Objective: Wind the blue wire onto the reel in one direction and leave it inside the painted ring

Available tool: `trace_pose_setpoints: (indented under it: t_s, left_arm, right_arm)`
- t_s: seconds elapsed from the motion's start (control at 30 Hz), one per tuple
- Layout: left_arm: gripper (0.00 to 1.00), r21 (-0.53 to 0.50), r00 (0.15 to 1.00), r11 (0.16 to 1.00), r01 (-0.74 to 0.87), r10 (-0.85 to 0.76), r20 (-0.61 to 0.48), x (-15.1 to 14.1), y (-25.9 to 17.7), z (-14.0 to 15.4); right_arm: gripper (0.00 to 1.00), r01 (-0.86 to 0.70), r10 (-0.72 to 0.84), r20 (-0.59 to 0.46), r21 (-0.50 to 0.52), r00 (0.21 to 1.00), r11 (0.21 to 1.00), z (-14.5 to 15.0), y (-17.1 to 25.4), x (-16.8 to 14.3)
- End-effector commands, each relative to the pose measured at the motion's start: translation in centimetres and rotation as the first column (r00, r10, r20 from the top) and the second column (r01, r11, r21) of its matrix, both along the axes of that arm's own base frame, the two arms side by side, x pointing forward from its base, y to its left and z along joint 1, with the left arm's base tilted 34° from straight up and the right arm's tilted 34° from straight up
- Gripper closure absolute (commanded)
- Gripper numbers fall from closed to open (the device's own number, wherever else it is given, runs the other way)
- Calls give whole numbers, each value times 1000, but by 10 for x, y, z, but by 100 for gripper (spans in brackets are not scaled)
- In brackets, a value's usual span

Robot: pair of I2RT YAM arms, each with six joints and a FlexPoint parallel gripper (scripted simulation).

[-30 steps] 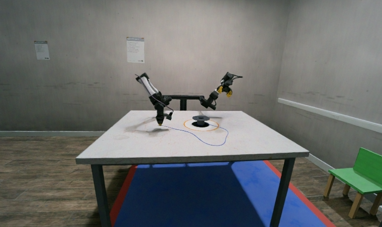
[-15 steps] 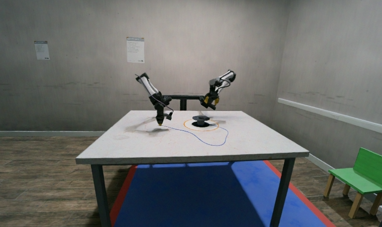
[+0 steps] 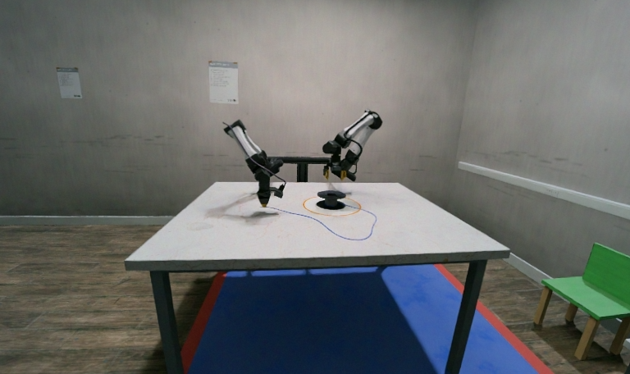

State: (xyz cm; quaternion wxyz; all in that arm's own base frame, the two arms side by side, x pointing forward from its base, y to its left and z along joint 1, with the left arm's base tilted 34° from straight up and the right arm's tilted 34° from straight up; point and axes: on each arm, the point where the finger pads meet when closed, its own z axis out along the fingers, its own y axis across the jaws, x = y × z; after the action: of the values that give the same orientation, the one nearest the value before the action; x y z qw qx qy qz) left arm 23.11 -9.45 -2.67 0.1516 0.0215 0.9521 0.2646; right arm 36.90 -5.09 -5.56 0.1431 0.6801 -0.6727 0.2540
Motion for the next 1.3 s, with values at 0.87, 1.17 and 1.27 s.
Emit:
trace_pose_setpoints:
  t_s: [0.87, 1.17, 1.27]
  left_arm:
    - [15, 30, 988, 997, -77, 80, -129, -5, -8, -11]
    - [15, 30, 988, 997, -76, 80, -130, -3, -8, -9]
    - [15, 31, 988, 997, -75, 78, -130, -3, -8, -9]
  right_arm:
    - [100, 2, -2, -1, 1, 1000, 1000, -4, -4, 2]
    - [100, -54, 54, -37, -8, 998, 999, -5, -5, 0]
    - [100, -82, 81, -55, -12, 995, 997, -6, -5, -1]
